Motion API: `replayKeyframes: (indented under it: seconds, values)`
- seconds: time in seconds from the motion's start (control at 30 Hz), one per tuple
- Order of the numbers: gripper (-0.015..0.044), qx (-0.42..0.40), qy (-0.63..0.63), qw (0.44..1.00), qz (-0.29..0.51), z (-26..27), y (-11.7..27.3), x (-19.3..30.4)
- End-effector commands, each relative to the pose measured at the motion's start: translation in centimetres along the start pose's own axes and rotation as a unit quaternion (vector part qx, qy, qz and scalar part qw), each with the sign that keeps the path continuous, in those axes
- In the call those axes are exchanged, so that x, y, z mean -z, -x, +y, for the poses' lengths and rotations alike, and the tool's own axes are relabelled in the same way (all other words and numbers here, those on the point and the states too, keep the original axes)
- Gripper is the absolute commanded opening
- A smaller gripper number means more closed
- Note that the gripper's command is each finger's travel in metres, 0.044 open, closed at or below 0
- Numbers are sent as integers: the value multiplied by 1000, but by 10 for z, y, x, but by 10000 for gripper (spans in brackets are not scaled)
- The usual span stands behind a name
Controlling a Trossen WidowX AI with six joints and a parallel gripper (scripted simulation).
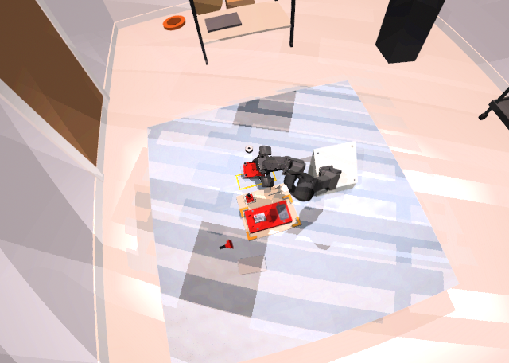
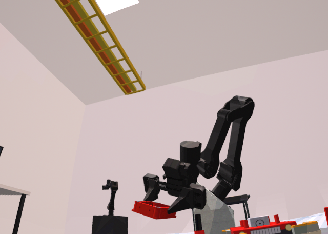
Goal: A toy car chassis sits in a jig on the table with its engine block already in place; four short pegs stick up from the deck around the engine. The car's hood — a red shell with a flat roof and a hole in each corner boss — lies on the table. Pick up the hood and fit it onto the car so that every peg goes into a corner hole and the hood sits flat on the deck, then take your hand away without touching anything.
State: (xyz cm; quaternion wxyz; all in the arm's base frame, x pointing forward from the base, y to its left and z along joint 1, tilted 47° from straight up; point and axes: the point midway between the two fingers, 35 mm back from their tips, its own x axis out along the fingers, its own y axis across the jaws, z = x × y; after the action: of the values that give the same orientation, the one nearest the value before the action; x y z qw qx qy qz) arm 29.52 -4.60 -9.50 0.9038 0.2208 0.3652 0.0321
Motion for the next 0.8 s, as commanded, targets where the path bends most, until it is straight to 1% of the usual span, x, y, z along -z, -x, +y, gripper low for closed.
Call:
replayKeyframes:
  seconds: [0.0, 0.4, 0.77]
  values:
    - [0, 0, 60, 998, -1, 0, 0, -1]
    - [0, 0, 222, 975, -1, 0, -1, -1]
    - [0, 0, 365, 931, -1, 0, -1, -1]
